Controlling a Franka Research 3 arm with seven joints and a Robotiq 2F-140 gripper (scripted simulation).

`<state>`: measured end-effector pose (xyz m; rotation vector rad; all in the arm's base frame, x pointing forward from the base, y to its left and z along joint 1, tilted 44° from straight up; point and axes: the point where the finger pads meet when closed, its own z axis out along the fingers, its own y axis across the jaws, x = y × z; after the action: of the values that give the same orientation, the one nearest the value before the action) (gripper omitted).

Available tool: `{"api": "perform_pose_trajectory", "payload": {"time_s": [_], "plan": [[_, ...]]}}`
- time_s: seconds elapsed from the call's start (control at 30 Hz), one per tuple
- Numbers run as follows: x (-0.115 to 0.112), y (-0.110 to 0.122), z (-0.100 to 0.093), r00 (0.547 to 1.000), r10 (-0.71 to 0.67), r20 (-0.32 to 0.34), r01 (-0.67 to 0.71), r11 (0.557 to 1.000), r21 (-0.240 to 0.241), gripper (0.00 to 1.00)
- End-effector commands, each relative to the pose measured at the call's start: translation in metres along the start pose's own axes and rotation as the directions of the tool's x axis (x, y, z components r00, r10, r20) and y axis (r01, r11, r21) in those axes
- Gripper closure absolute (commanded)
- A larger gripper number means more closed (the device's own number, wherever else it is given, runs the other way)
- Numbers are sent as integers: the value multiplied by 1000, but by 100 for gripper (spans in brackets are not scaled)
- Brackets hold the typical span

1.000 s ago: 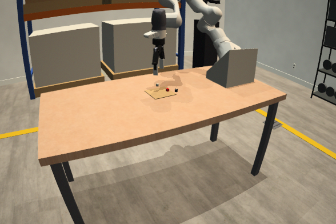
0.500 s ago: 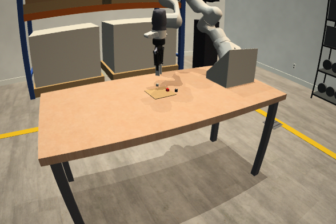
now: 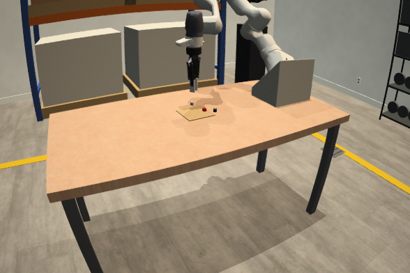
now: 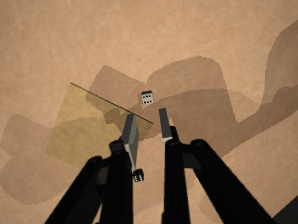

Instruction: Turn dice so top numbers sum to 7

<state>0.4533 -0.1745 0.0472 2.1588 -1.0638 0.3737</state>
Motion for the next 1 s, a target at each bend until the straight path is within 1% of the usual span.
{"api": "perform_pose_trajectory", "payload": {"time_s": [0.0, 0.47, 0.97], "plan": [[0, -1, -1, 1000, 9, -3, -9, 1000, 4, 81], [0, -1, 2, 1000, 13, -4, -13, 1000, 4, 81], [0, -1, 16, 1000, 17, -4, -17, 1000, 4, 81]]}}
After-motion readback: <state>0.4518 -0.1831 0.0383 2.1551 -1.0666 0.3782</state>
